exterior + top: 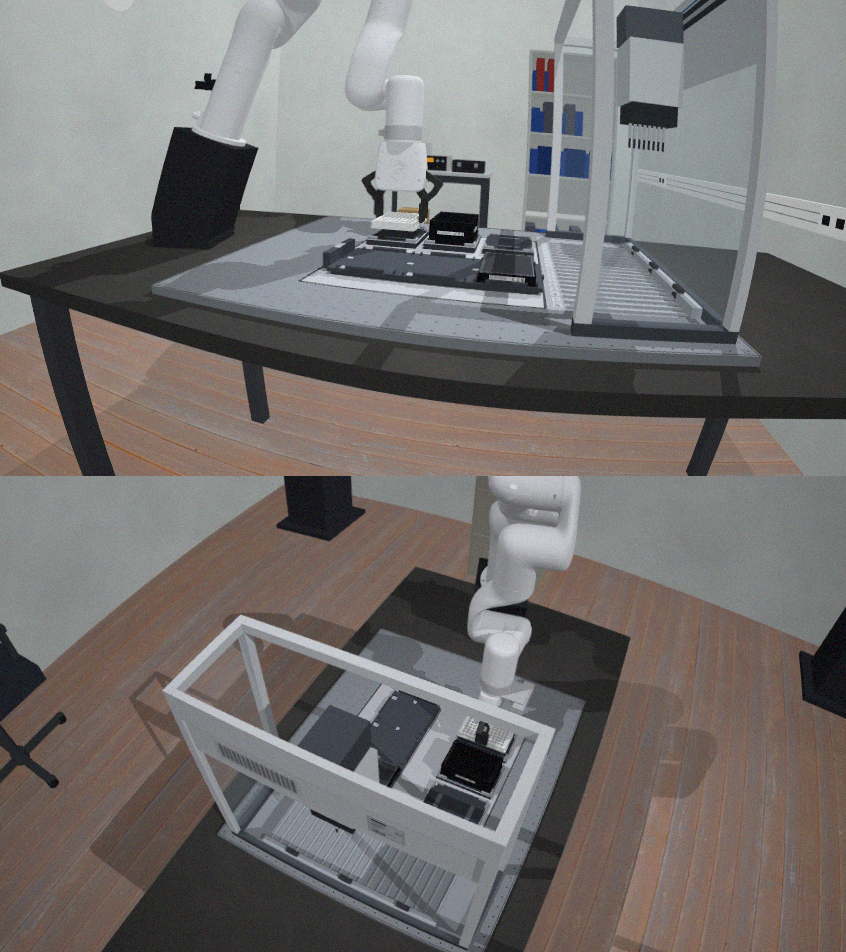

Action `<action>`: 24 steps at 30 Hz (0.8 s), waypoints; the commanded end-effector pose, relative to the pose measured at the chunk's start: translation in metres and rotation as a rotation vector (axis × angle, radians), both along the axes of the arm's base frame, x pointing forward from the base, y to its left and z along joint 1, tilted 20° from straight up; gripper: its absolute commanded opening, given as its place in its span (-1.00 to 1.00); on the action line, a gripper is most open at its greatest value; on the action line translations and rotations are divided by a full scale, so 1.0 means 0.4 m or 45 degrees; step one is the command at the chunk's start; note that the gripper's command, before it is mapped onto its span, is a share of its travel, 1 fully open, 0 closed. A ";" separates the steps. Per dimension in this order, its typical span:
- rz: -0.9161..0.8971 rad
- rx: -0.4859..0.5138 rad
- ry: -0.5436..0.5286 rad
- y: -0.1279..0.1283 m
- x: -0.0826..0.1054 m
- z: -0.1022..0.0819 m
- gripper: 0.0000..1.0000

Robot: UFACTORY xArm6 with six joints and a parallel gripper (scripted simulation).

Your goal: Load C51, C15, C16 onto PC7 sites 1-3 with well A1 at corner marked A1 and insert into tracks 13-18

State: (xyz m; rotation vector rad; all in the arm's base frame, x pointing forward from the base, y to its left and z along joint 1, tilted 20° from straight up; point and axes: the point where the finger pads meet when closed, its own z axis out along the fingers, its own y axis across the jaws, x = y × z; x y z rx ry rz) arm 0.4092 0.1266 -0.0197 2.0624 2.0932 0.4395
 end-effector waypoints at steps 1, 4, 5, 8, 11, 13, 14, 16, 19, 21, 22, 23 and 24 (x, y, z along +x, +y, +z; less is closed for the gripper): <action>0.000 0.001 -0.004 0.000 -0.001 0.010 -1.00; 0.000 0.001 -0.004 -0.001 -0.005 0.022 -1.00; 0.000 0.001 -0.004 -0.001 -0.006 0.026 -1.00; 0.000 0.001 -0.004 -0.003 -0.010 0.038 -1.00; 0.000 0.001 -0.004 -0.003 -0.011 0.042 -1.00; 0.000 0.001 -0.004 -0.004 -0.014 0.050 -1.00; 0.000 0.001 -0.004 -0.004 -0.015 0.054 -1.00; 0.000 0.001 -0.004 -0.005 -0.018 0.061 -1.00; 0.000 0.001 -0.004 -0.006 -0.022 0.073 -1.00; 0.000 0.001 -0.004 -0.006 -0.025 0.081 -1.00; 0.000 0.001 -0.004 -0.007 -0.026 0.085 -1.00; 0.000 0.001 -0.004 -0.007 -0.028 0.089 -1.00; 0.000 0.001 -0.004 -0.008 -0.029 0.093 -1.00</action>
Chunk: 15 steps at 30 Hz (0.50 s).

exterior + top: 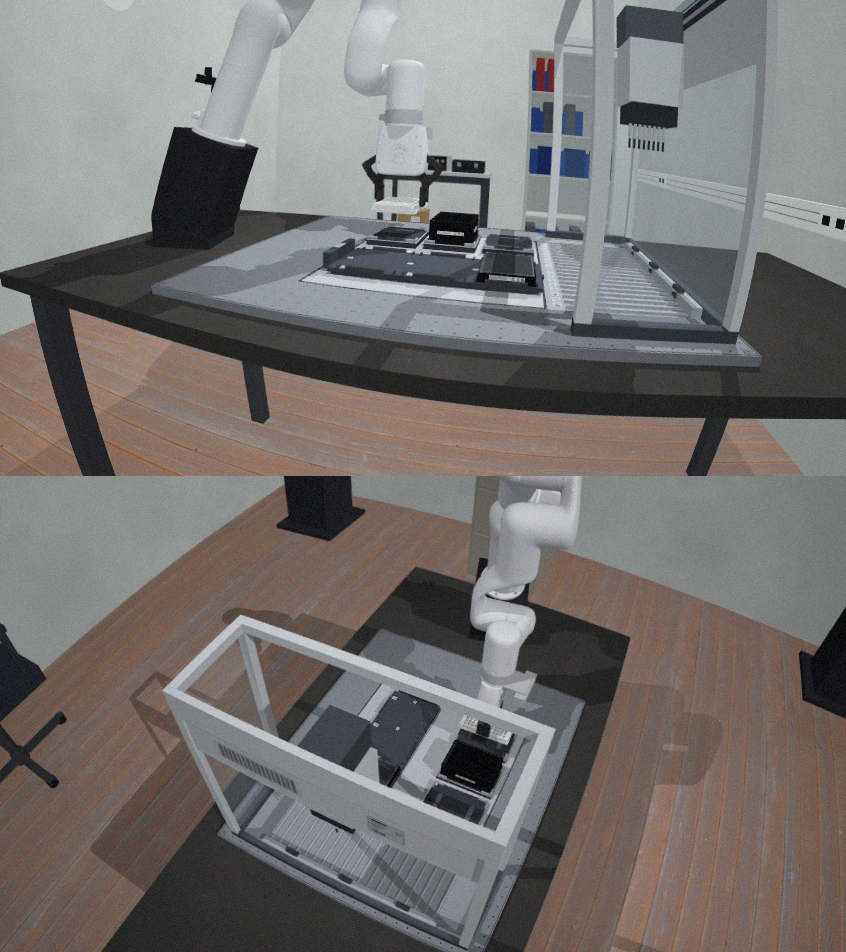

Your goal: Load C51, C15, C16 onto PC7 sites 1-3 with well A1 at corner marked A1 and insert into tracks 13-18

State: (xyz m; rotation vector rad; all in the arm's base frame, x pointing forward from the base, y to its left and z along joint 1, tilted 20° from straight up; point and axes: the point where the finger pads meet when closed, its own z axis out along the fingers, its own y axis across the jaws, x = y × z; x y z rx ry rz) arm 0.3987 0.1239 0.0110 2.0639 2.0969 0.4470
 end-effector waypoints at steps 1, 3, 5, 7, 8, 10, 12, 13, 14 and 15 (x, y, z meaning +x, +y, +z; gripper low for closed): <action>-0.003 -0.007 -0.004 -0.001 -0.004 0.020 -1.00; -0.003 -0.007 -0.004 -0.001 -0.004 0.020 -1.00; -0.003 -0.007 -0.004 -0.002 -0.007 0.028 -1.00; -0.003 -0.007 -0.004 -0.003 -0.009 0.036 -1.00; -0.003 -0.007 -0.004 -0.003 -0.010 0.040 -1.00; -0.003 -0.007 -0.004 -0.004 -0.013 0.048 -1.00; -0.003 -0.007 -0.004 -0.005 -0.016 0.056 -1.00; -0.003 -0.007 -0.004 -0.005 -0.017 0.060 -1.00; -0.003 -0.007 -0.004 -0.005 -0.019 0.064 -1.00; -0.003 -0.007 -0.004 -0.006 -0.020 0.068 -1.00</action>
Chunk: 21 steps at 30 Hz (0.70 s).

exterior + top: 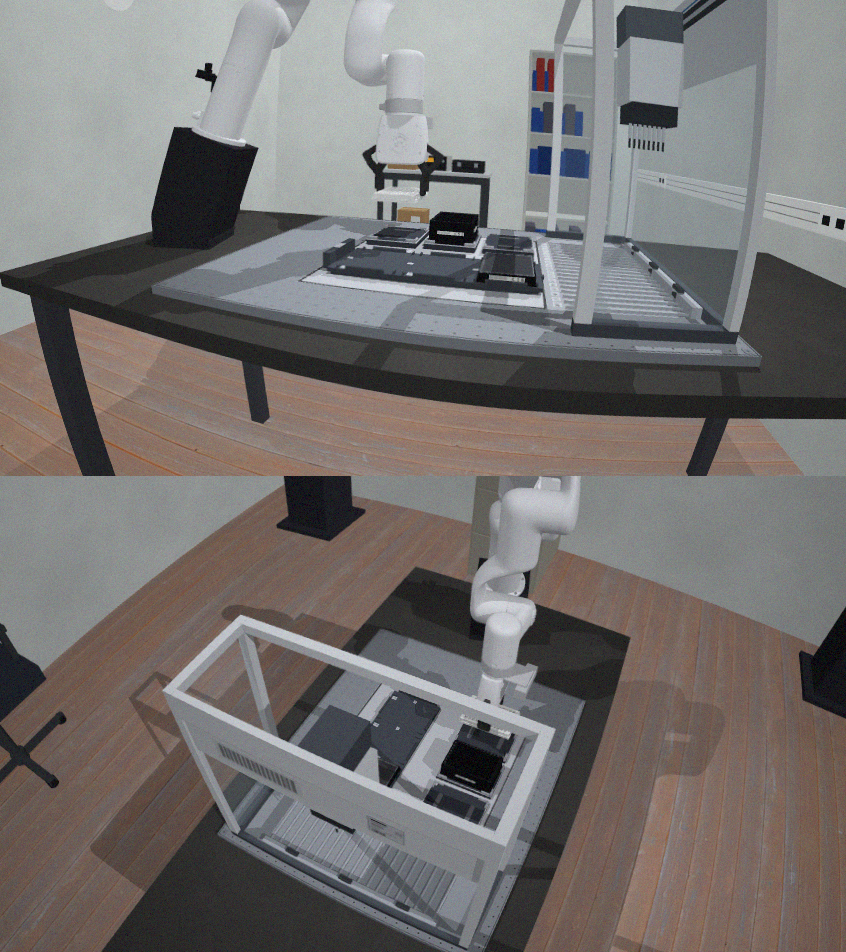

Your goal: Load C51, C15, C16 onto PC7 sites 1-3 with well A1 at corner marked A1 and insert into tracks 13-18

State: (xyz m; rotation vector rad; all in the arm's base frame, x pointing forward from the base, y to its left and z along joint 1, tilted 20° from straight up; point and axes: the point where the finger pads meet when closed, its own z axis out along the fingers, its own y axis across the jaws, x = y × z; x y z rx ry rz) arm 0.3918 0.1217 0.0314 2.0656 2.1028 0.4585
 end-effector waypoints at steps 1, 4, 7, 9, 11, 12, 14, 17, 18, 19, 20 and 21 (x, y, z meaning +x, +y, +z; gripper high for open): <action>-0.007 -0.019 -0.004 0.000 -0.004 0.021 -1.00; -0.007 -0.019 -0.004 -0.001 -0.007 0.028 -1.00; -0.007 -0.019 -0.004 -0.002 -0.009 0.036 -1.00; -0.007 -0.019 -0.004 -0.003 -0.012 0.044 -1.00; -0.007 -0.019 -0.004 -0.003 -0.015 0.052 -1.00; -0.007 -0.019 -0.004 -0.004 -0.016 0.056 -1.00; -0.007 -0.019 -0.004 -0.005 -0.019 0.064 -1.00; -0.007 -0.019 -0.004 -0.006 -0.023 0.076 -1.00; -0.007 -0.019 -0.004 -0.006 -0.024 0.080 -1.00; -0.007 -0.019 -0.004 -0.006 -0.026 0.083 -1.00; -0.007 -0.019 -0.004 -0.007 -0.027 0.087 -1.00; -0.007 -0.019 -0.004 -0.007 -0.027 0.087 -1.00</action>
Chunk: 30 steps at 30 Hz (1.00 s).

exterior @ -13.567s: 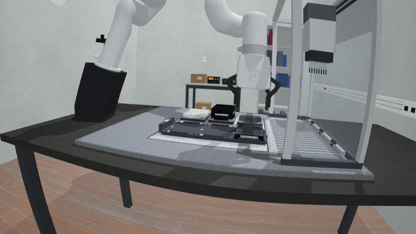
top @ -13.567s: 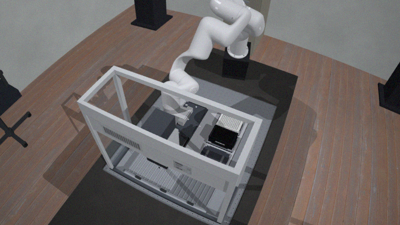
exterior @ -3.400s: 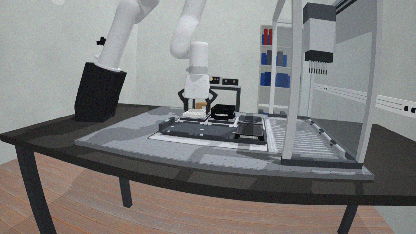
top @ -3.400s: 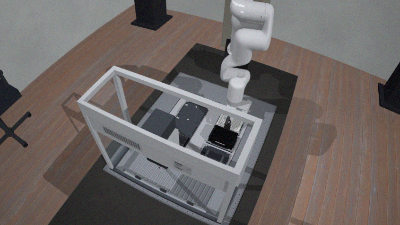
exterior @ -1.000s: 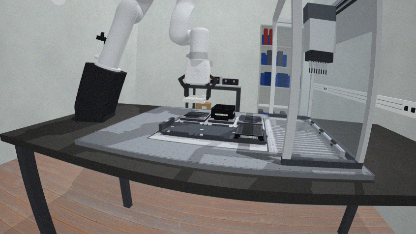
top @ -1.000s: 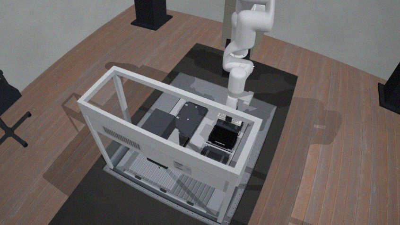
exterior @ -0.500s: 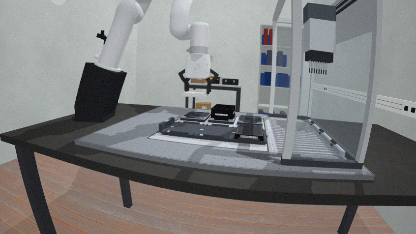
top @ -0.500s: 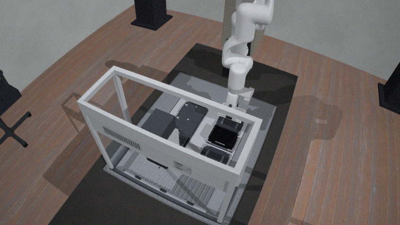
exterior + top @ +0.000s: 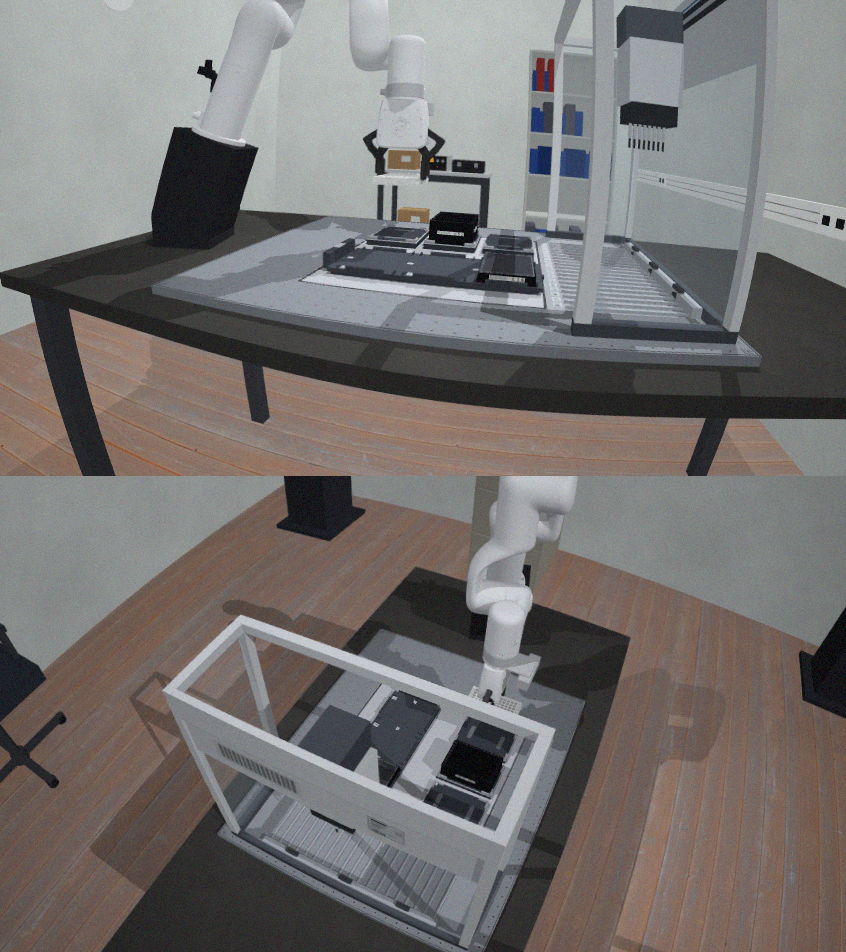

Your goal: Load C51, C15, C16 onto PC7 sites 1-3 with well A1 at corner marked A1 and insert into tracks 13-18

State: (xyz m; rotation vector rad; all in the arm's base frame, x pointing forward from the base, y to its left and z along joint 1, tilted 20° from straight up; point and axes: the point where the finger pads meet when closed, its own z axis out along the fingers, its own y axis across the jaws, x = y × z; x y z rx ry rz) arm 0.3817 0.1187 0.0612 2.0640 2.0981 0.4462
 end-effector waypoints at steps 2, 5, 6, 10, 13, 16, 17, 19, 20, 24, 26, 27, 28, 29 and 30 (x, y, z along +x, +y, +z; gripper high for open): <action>-0.003 -0.007 -0.005 0.000 -0.002 0.016 -1.00; -0.003 -0.007 -0.005 0.000 -0.002 0.016 -1.00; -0.003 -0.007 -0.005 0.000 -0.002 0.016 -1.00; -0.003 -0.007 -0.005 0.000 -0.002 0.016 -1.00; -0.123 0.034 0.006 -0.032 0.016 0.019 -1.00; -0.243 0.075 0.018 -0.065 0.035 0.022 -1.00; -0.243 0.075 0.018 -0.065 0.035 0.022 -1.00; -0.283 0.089 0.022 -0.075 0.041 0.023 -1.00; -0.323 0.103 0.026 -0.086 0.047 0.024 -1.00; -0.483 0.158 0.042 -0.130 0.072 0.028 -1.00; -0.563 0.185 0.049 -0.151 0.084 0.031 -1.00; -0.603 0.199 0.053 -0.162 0.090 0.032 -1.00; -0.643 0.213 0.057 -0.173 0.097 0.033 -1.00; -0.683 0.226 0.061 -0.184 0.103 0.034 -1.00; -0.723 0.240 0.065 -0.195 0.109 0.035 -1.00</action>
